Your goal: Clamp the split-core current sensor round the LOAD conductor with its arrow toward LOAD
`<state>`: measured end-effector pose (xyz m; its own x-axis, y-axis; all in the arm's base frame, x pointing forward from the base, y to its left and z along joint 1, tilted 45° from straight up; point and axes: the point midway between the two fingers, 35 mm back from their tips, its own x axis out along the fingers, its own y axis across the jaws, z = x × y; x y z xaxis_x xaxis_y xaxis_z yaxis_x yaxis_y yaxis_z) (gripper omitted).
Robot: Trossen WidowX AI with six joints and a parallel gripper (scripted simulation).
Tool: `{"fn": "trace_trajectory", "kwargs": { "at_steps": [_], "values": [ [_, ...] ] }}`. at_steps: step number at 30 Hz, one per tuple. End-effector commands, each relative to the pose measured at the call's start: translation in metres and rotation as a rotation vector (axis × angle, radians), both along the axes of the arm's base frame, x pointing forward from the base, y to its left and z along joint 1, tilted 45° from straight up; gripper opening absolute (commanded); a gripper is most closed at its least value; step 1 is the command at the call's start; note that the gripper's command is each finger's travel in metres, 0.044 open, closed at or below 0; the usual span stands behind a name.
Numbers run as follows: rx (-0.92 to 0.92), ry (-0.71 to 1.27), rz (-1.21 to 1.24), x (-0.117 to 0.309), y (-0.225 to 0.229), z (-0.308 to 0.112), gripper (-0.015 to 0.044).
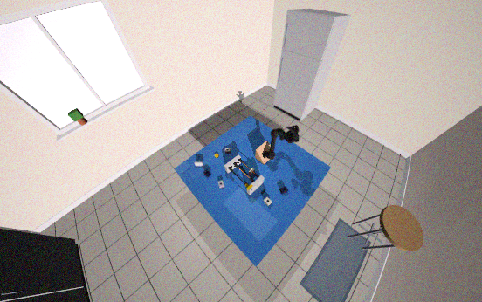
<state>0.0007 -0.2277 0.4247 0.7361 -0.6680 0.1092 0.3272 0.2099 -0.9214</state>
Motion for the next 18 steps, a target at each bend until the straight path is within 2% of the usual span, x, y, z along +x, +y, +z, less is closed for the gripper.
{"fn": "trace_trajectory", "kwargs": {
  "at_steps": [1,6,10,18],
  "values": [
    [0.000,-0.010,-0.004,0.000,0.002,0.002,0.0426],
    [-0.021,-0.268,-0.040,0.015,0.047,0.045,0.0440],
    [-0.044,-0.469,0.035,0.043,0.095,0.072,0.0440],
    [-0.014,-0.642,0.283,0.109,0.164,0.083,0.0440]
  ]
}}
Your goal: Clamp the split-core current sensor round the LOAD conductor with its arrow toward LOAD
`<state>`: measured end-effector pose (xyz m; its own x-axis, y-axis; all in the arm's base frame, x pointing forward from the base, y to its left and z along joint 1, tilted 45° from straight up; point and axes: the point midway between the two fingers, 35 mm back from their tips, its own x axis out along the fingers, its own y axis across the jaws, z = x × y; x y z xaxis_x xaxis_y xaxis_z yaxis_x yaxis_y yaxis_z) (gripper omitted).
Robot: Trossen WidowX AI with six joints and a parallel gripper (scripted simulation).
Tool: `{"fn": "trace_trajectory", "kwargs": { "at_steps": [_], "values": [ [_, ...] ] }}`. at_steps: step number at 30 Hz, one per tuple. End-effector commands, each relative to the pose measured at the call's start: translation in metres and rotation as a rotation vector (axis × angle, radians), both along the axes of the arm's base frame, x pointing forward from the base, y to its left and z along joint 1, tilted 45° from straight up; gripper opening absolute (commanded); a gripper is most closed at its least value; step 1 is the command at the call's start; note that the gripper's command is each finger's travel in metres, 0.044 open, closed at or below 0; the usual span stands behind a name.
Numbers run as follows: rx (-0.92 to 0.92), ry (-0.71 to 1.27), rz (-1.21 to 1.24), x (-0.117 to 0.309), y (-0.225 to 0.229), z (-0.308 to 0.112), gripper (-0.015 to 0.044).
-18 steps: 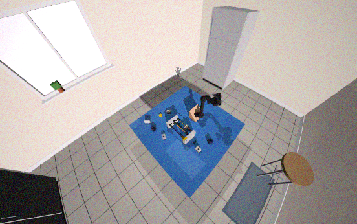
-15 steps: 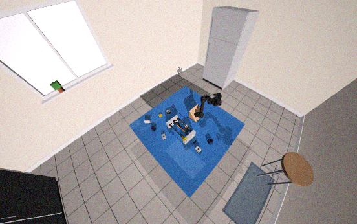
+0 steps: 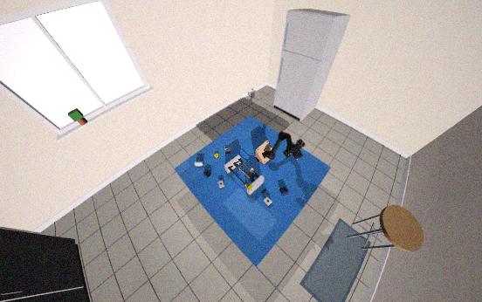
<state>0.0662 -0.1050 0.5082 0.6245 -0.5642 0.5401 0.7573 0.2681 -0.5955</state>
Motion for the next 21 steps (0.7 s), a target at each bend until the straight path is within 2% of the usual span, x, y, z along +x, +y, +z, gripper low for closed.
{"fn": "trace_trajectory", "kwargs": {
  "at_steps": [1,12,21],
  "values": [
    [-0.025,-0.060,0.189,0.055,0.050,-0.003,0.0440],
    [0.145,-0.018,0.564,0.147,0.097,-0.048,0.0440],
    [0.552,0.118,0.840,0.220,0.109,-0.127,0.0440]
  ]
}}
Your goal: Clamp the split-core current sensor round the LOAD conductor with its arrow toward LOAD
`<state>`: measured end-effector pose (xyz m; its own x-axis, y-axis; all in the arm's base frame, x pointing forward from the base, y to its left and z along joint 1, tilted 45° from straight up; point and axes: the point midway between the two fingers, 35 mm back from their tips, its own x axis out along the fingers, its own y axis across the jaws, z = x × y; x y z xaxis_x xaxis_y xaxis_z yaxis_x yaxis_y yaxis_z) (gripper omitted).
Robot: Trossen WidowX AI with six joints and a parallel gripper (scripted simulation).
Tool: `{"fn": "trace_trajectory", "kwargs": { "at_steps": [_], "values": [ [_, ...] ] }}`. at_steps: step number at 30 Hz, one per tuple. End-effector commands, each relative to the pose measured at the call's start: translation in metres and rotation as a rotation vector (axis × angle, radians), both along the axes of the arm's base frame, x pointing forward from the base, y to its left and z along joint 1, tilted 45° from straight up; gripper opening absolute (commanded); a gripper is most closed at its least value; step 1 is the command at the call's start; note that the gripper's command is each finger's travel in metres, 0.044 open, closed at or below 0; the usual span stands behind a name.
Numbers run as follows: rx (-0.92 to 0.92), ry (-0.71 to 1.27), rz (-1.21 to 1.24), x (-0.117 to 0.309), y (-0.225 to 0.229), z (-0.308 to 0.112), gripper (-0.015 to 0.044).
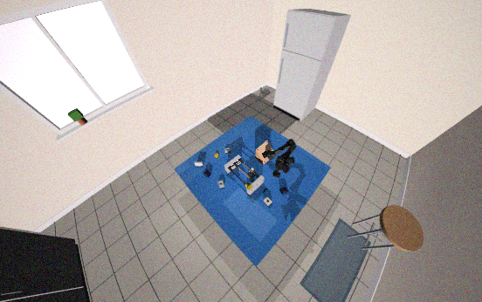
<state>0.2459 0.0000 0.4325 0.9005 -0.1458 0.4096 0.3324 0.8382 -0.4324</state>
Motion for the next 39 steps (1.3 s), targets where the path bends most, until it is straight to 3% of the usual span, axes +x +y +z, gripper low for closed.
{"fn": "trace_trajectory", "kwargs": {
  "at_steps": [1,6,16,27,34,39],
  "values": [
    [0.255,0.183,0.178,0.047,0.004,-0.061,0.0440],
    [0.505,0.322,0.270,0.069,0.000,-0.108,0.0440],
    [0.509,0.354,0.277,0.073,0.001,-0.112,0.0440],
    [0.483,1.084,0.513,0.123,0.027,-0.189,0.0440],
    [0.682,1.432,0.791,0.126,0.037,-0.213,0.0440],
    [0.850,1.523,0.936,0.129,0.037,-0.211,0.0440]
  ]
}}
